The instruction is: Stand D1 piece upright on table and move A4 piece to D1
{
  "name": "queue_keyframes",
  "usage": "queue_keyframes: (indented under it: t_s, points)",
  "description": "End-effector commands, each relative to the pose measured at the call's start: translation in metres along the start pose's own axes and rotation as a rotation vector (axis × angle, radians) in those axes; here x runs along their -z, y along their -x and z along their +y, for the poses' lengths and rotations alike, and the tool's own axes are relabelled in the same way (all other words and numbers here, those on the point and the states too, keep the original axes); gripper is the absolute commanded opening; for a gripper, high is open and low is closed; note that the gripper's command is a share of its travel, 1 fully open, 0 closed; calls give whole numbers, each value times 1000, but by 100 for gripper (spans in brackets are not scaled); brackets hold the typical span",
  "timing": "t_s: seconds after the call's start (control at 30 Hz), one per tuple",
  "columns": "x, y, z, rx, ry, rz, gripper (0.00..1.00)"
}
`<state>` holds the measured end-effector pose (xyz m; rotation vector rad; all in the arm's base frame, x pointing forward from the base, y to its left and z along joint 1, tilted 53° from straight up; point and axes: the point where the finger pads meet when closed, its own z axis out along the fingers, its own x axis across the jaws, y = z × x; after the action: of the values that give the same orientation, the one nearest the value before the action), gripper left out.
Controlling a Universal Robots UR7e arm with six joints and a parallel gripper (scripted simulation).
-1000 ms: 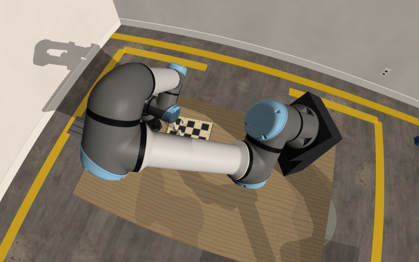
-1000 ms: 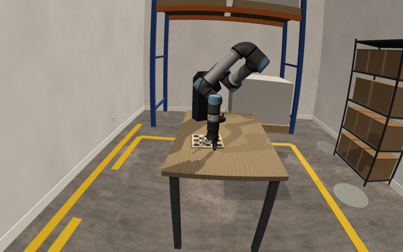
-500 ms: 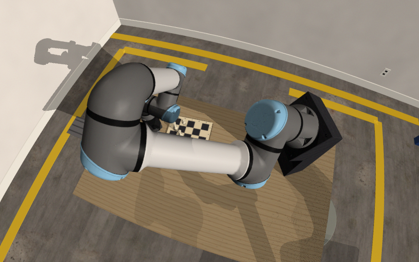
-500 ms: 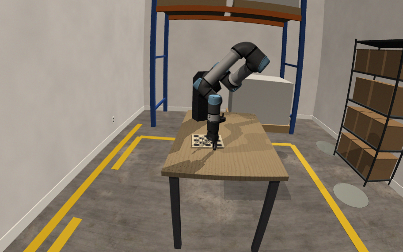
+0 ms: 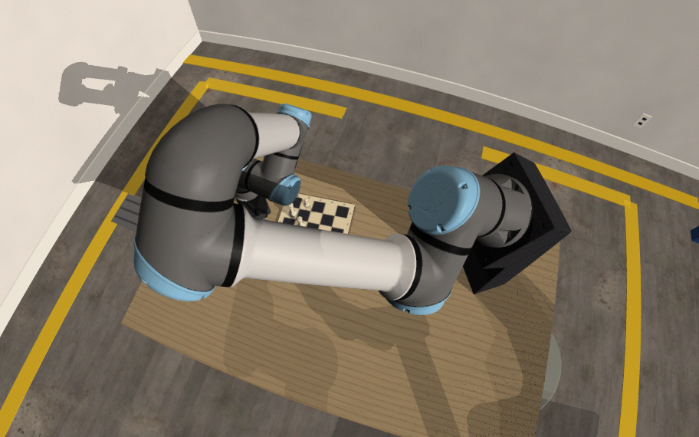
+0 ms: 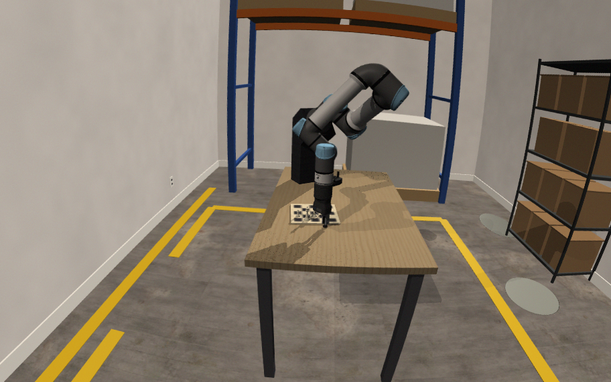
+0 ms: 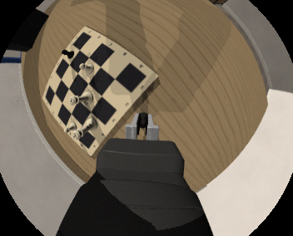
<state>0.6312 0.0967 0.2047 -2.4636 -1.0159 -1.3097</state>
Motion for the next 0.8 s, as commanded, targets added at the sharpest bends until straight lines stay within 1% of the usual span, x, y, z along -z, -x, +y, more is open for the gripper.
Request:
queue_keyframes:
  t_s: [0.0,0.77]
  points:
    - [0,0,0,1,1,1,0]
    - [-3,0,0,1,1,1,0]
